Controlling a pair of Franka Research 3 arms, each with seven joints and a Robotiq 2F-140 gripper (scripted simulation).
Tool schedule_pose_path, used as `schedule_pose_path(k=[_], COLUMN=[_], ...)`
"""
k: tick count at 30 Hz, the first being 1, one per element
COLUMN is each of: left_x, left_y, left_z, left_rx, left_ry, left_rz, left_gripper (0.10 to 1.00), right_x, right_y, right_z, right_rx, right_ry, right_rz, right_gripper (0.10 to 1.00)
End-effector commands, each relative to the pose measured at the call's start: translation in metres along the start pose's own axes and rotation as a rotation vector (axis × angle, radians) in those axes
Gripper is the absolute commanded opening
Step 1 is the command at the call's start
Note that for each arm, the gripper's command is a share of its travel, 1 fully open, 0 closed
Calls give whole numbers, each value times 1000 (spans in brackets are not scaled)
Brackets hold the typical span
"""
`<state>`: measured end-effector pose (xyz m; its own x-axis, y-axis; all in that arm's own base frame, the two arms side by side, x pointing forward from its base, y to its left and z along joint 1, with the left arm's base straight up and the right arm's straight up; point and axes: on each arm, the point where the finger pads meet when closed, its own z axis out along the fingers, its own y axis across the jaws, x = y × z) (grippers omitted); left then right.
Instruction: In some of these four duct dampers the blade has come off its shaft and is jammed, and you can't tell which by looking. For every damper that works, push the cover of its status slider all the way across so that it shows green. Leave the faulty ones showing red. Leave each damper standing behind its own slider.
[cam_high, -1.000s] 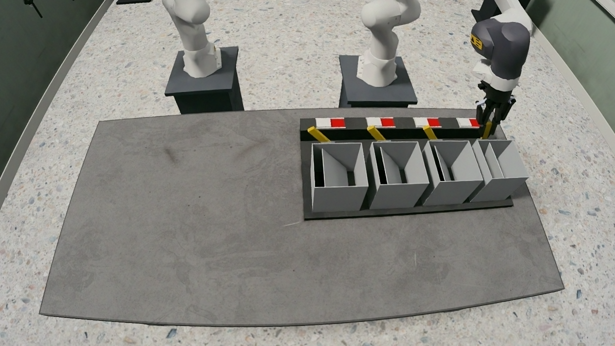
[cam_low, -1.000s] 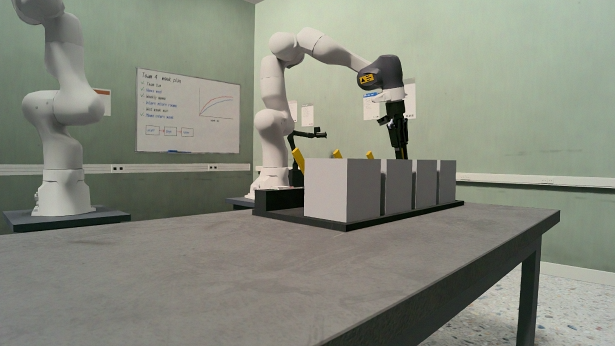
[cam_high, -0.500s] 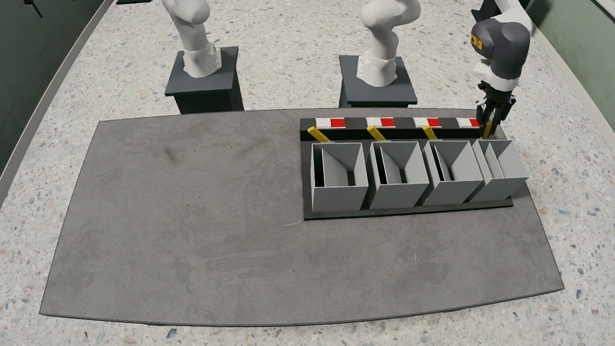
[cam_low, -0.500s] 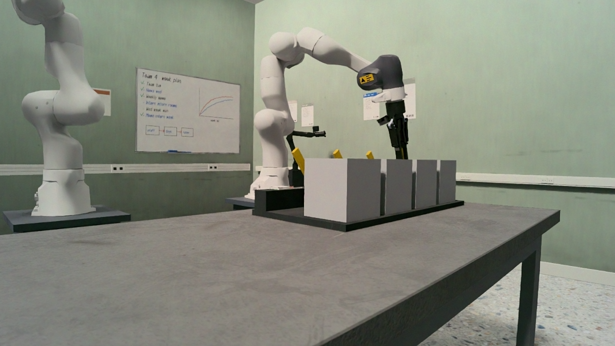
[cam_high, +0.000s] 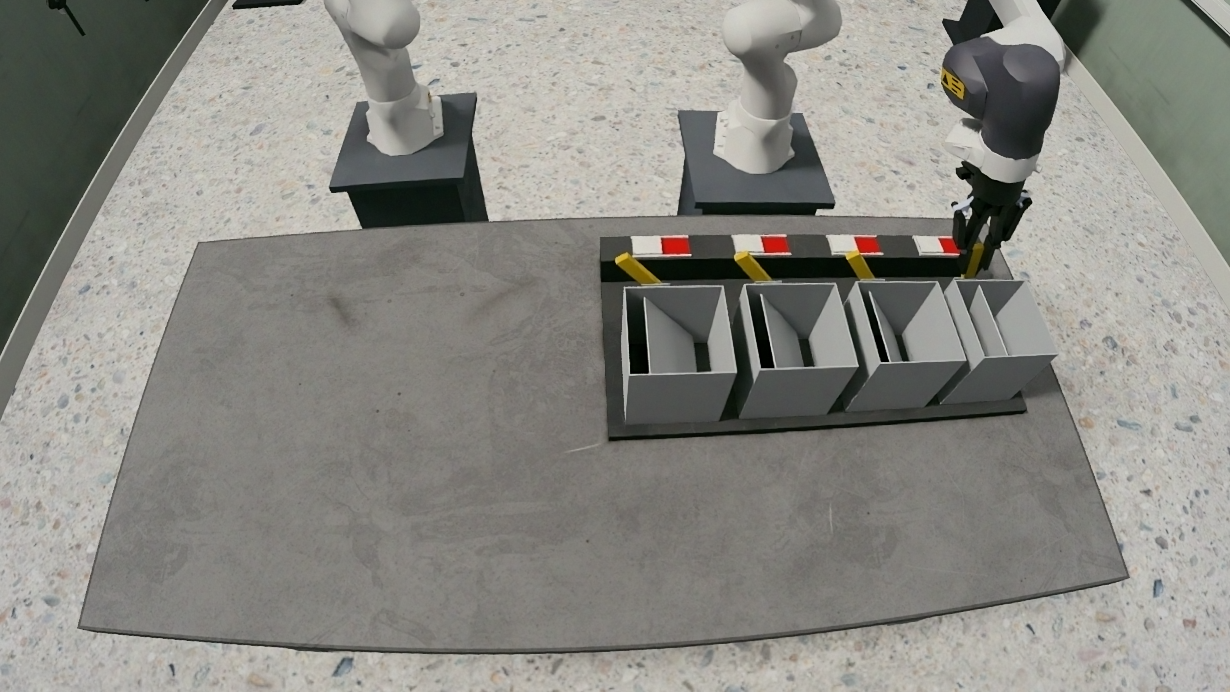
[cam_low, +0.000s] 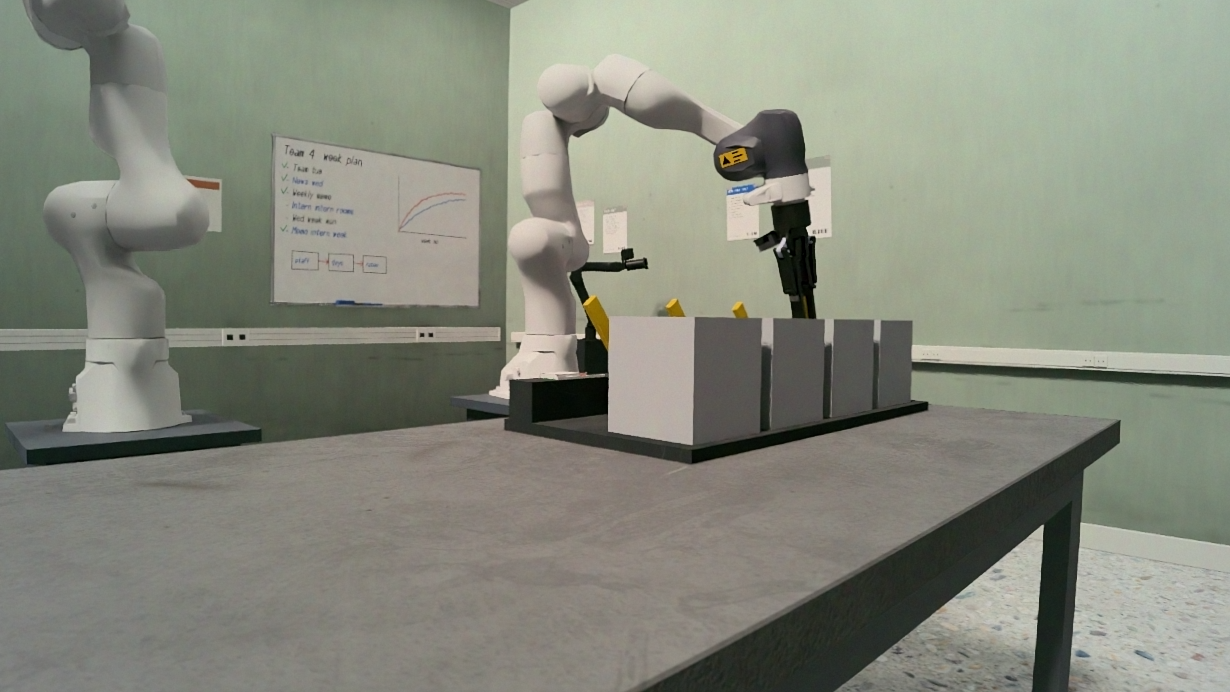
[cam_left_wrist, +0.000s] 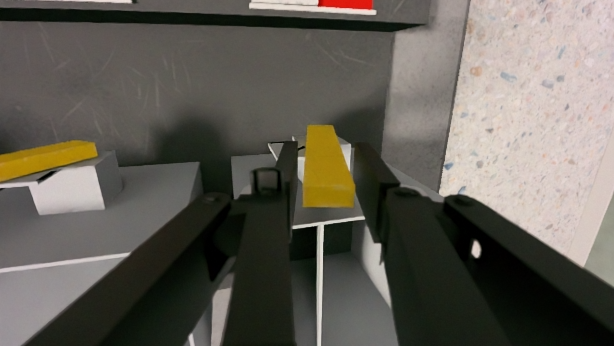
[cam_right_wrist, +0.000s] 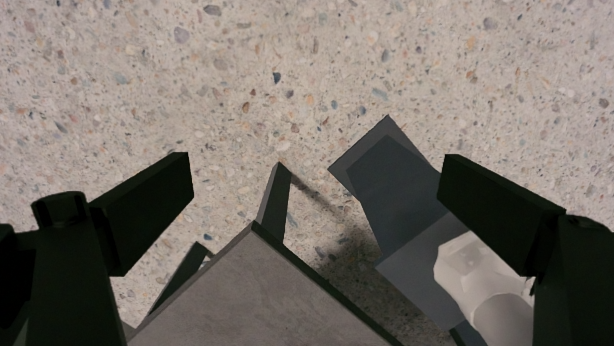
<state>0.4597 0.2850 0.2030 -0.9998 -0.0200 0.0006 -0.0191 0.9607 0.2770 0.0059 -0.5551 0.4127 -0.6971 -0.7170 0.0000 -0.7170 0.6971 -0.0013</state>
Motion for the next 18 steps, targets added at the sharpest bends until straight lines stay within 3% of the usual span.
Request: schedule_pose_path(k=[1,4,5,18], left_x=[0,0,0,0], left_y=[1,1,1,1], left_z=[2,2,2,2], left_rx=[-2,-2,-2,-2], left_ry=[1,1,1,1], left_rz=[-5,-5,-5,-5], left_gripper=[303,303,196,196], right_x=[0,0,0,0], right_y=[1,1,1,1], right_z=[0,0,0,0], right_rx=[-1,-1,-1,-1], right_ry=[0,0,0,0], right_rz=[4,4,4,4], right_gripper=[1000,1000,1000,1000])
